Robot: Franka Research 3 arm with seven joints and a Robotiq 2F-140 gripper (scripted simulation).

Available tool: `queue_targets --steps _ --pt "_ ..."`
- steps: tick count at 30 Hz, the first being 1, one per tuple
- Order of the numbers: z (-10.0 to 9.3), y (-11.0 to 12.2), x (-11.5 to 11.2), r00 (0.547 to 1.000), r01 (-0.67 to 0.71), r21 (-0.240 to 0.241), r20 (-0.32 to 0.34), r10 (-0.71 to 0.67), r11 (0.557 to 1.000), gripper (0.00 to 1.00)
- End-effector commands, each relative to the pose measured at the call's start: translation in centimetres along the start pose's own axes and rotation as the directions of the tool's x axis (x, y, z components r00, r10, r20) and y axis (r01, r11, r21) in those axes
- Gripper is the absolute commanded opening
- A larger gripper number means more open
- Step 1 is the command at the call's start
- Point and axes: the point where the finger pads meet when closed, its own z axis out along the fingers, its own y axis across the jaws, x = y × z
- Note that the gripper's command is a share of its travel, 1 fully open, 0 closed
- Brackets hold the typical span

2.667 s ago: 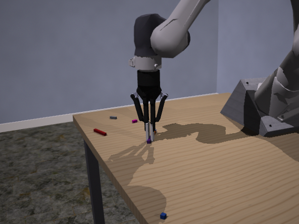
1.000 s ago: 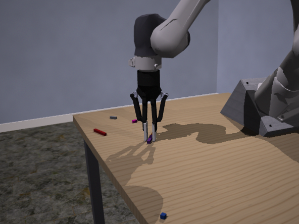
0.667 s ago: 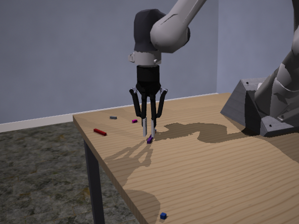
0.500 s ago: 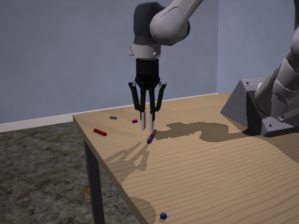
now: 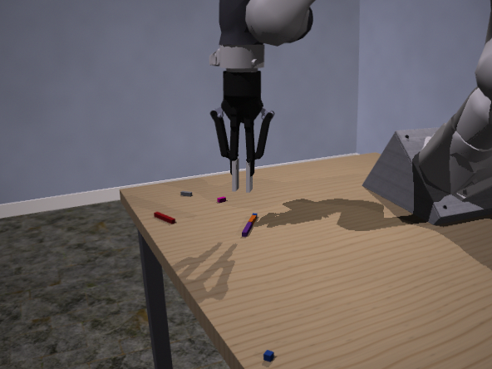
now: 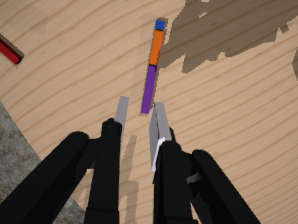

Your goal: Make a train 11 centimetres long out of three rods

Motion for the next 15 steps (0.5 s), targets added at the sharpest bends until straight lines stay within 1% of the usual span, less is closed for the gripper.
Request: queue_targets --steps 1,2,3,15 --pt "-0.07 0.61 -0.17 1.000 0.006 -0.019 0.003 -0.005 1.000 0.23" --pt "-0.07 0.61 -0.17 1.000 0.006 -0.019 0.003 -0.005 1.000 0.23" --pt "-0.07 0.61 -0.17 1.000 0.006 -0.019 0.003 -0.005 1.000 1.00" --pt "-0.07 0.61 -0.17 1.000 0.006 -0.019 0.003 -0.005 1.000 1.00"
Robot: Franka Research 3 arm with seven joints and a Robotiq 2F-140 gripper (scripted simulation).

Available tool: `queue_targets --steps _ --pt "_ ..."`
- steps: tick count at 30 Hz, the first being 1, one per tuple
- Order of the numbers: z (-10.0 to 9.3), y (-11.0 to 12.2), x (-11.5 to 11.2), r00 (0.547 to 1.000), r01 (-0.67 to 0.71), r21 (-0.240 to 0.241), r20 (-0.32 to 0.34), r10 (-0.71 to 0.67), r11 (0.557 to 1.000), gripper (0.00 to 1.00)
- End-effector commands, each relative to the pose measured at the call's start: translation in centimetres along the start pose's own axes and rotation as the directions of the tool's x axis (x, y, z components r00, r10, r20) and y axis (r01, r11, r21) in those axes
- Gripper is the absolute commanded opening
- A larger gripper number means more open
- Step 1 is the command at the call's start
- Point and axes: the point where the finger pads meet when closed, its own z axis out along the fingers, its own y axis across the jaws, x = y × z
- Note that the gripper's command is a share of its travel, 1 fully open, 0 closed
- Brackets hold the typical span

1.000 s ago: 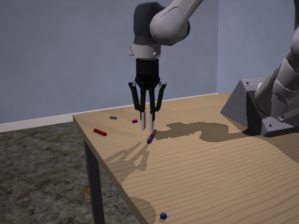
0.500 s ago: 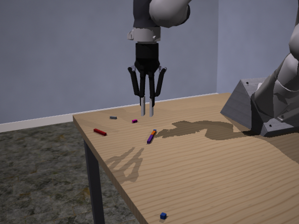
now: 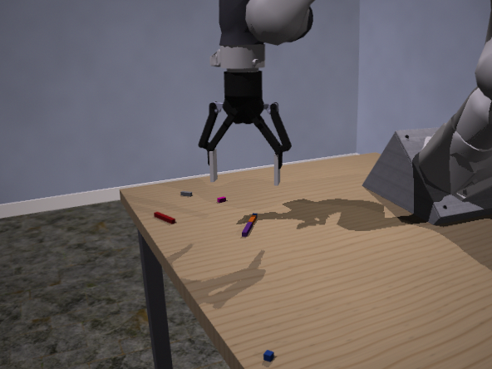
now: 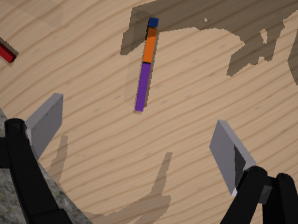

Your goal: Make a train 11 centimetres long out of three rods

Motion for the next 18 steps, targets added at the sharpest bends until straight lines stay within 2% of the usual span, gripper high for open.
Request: queue_targets --steps 1,11,18 --pt "-0.1 0.0 0.0 1.000 0.004 -0.002 0.000 -0.004 1.000 1.00" --pt "-0.2 0.0 0.0 1.000 0.004 -0.002 0.000 -0.004 1.000 1.00" --pt "-2.0 0.0 0.0 1.000 0.004 -0.002 0.000 -0.004 1.000 1.00"
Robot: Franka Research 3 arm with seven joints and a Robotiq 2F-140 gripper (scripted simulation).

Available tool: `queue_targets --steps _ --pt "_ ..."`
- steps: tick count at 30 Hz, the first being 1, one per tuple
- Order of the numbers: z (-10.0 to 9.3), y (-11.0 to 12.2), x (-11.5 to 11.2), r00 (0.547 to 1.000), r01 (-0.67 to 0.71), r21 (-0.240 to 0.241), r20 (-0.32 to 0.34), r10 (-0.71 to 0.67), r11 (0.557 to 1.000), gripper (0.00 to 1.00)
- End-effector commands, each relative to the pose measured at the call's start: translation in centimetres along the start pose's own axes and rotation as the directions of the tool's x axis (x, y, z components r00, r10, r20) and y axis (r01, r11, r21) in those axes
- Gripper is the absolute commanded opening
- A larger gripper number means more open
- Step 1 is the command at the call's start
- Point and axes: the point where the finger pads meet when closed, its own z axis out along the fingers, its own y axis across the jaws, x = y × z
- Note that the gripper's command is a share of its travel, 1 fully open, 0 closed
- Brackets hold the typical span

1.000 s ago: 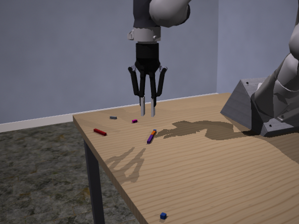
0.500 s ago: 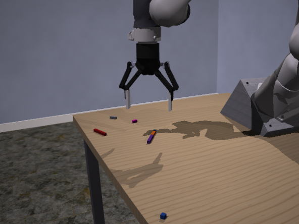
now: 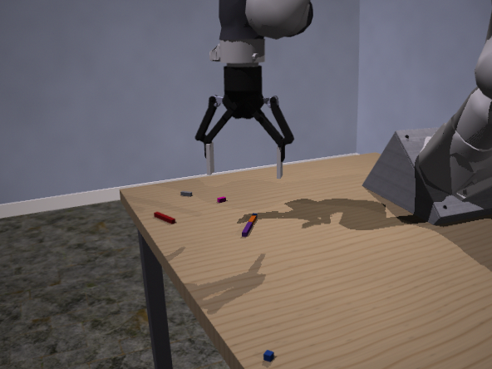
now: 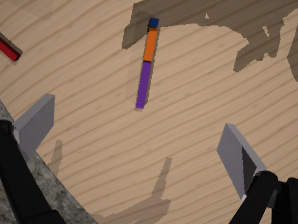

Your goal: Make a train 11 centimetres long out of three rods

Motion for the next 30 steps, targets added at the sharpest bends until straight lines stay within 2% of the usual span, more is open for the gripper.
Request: queue_targets --steps 1,3,10,15,30 --pt "-1.4 0.1 0.0 1.000 0.004 -0.004 0.001 -0.004 1.000 1.00" --pt "-1.4 0.1 0.0 1.000 0.004 -0.004 0.001 -0.004 1.000 1.00" --pt "-4.5 0.1 0.0 1.000 0.004 -0.004 0.001 -0.004 1.000 1.00" --pt "-6.0 0.1 0.0 1.000 0.004 -0.004 0.001 -0.004 1.000 1.00" --pt "-6.5 0.1 0.0 1.000 0.004 -0.004 0.001 -0.004 1.000 1.00"
